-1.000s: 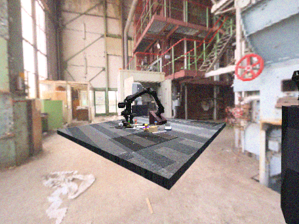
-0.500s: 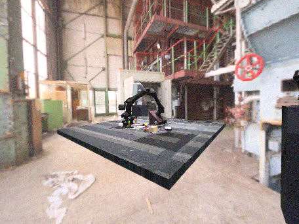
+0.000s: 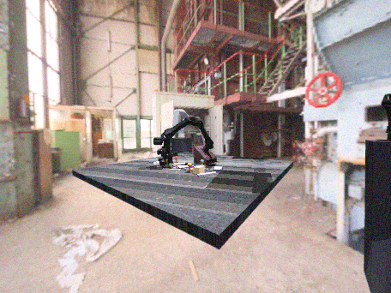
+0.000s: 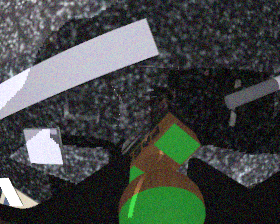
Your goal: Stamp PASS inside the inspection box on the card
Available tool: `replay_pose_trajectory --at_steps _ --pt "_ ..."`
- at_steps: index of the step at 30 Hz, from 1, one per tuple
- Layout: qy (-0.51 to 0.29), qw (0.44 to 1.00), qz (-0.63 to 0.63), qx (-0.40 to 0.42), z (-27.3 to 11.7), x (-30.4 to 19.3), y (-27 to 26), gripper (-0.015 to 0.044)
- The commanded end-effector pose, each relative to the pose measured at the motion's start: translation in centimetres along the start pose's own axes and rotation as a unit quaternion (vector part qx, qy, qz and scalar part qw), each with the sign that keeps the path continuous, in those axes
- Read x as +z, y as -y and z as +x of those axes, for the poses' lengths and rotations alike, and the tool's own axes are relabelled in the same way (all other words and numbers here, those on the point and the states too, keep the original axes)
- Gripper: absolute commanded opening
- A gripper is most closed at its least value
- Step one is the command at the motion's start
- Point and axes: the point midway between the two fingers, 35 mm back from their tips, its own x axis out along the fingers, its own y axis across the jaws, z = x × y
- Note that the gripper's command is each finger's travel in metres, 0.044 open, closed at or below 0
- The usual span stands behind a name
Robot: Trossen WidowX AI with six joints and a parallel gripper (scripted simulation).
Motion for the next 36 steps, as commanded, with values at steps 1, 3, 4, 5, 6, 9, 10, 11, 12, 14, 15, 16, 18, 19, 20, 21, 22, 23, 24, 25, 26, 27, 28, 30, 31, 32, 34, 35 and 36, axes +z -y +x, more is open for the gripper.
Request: replay_pose_trajectory --at_steps 1,3,4,5,6,9,10,11,12,14,15,16,18,19,20,21,22,23,24,25,26,27,28,30,31,32,34,35,36 --pt "0.0 1.0 0.0 0.0 -0.1 0.0 0.0 0.0029" --pt "0.0 1.0 0.0 0.0 -0.1 0.0 0.0 0.0" --pt "0.0 1.0 0.0 0.0 -0.2 0.0 0.0 0.0" --pt "0.0 1.0 0.0 0.0 -0.2 0.0 0.0 0.0" --pt "0.0 1.0 0.0 0.0 -0.3 0.0 0.0 0.0" --pt "0.0 1.0 0.0 -0.001 -0.4 0.1 0.0 0.0" --pt "0.0 1.0 0.0 -0.001 -0.5 0.1 0.0 0.0" --pt "0.0 1.0 0.0 -0.001 -0.5 0.1 0.0 0.0" --pt "0.0 1.0 0.0 -0.001 -0.6 0.1 0.0 0.0" --pt "0.0 1.0 0.0 -0.001 -0.7 0.1 0.0 0.0" --pt "0.0 1.0 0.0 -0.001 -0.7 0.1 0.0 0.0" --pt "0.0 1.0 0.0 -0.001 -0.8 0.1 0.0 0.0" --pt "0.0 1.0 0.0 -0.001 -0.9 0.1 0.0 0.0" --pt "0.0 1.0 0.0 -0.001 -0.9 0.1 0.0 0.0" --pt "0.0 1.0 0.0 -0.001 -1.0 0.1 0.0 0.0" --pt "0.0 1.0 0.0 -0.001 -1.0 0.1 0.0 0.0" --pt "0.0 1.0 0.0 -0.001 -1.1 0.1 0.0 0.0" --pt "0.0 1.0 0.0 -0.002 -1.1 0.1 0.0 0.0" --pt "0.0 1.0 0.0 -0.002 -1.2 0.1 0.0 0.0" --pt "0.0 1.0 0.0 -0.002 -1.2 0.1 0.0 0.0" --pt "0.0 1.0 0.0 -0.002 -1.2 0.1 0.0 0.0" --pt "0.0 1.0 0.0 -0.002 -1.3 0.1 0.0 0.0" --pt "0.0 1.0 0.0 -0.002 -1.3 0.1 0.0 0.0" --pt "-0.001 1.0 0.0 -0.002 -1.4 0.1 0.1 0.0" --pt "-0.001 1.0 0.0 -0.002 -1.5 0.2 0.1 0.0" --pt "-0.001 1.0 0.0 -0.002 -1.5 0.2 0.1 0.0" --pt "-0.001 1.0 0.0 -0.002 -1.6 0.2 0.1 0.0" --pt "-0.001 1.0 0.0 -0.002 -1.7 0.2 0.1 0.0" --pt "-0.001 1.0 0.0 -0.002 -1.7 0.2 0.1 0.0"
